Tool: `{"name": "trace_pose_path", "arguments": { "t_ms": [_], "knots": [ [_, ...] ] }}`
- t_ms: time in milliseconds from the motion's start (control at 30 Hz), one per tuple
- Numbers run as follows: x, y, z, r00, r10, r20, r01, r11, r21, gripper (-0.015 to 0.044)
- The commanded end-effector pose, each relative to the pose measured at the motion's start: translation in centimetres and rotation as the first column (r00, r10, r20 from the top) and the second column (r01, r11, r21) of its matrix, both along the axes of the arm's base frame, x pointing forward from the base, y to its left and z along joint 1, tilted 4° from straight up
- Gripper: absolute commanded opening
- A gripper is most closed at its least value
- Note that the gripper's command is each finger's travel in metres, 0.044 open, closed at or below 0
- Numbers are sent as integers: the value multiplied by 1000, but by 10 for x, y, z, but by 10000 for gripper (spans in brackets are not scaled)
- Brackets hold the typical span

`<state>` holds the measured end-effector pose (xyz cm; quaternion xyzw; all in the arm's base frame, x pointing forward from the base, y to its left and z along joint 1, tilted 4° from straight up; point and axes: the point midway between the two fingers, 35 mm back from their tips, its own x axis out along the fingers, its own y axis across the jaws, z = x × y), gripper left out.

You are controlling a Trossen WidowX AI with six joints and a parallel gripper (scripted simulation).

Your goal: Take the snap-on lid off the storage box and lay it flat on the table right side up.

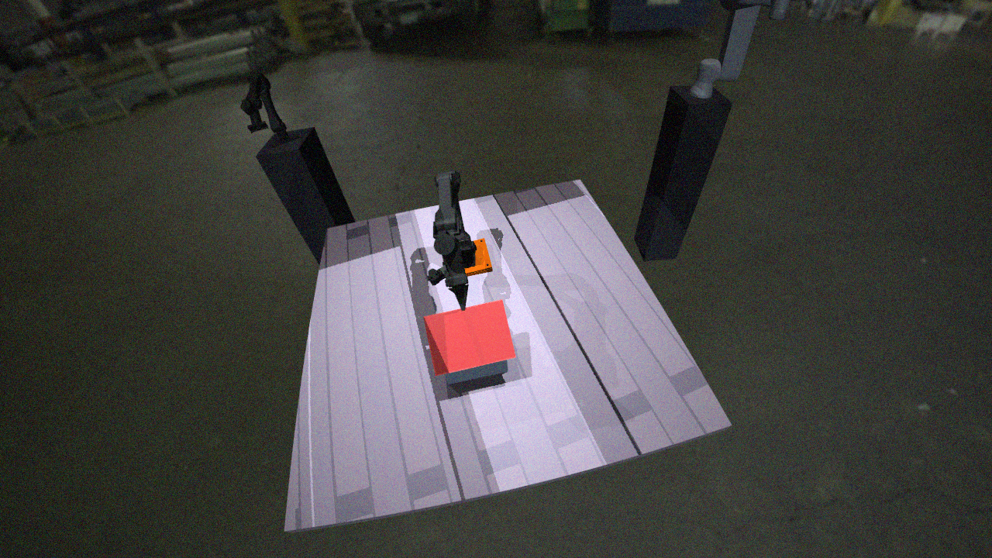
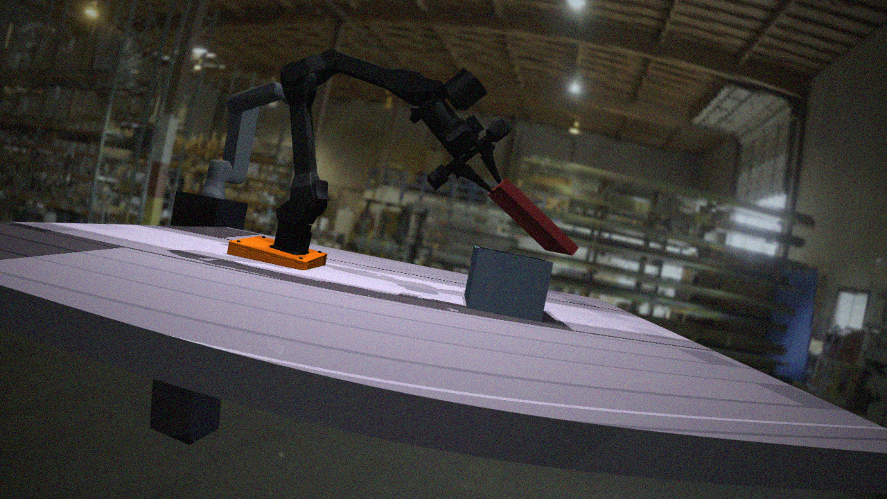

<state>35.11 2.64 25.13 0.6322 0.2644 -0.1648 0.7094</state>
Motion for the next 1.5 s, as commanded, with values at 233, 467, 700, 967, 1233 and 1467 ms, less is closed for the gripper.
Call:
{"name": "trace_pose_path", "arguments": {
  "t_ms": [233,467,700,967,1233,1467],
  "knots": [
    [-1,0,18,1000,-7,10,7,1000,4,0],
    [-1,-1,20,1000,-7,10,7,1000,3,0],
    [-1,-16,17,1000,-7,10,7,1000,2,0],
    [0,-32,18,1000,-7,10,7,1000,0,0],
    [1,-48,18,1000,-7,10,7,1000,-2,0],
    [2,-61,19,1000,-7,10,7,1000,-4,0]
  ]
}}
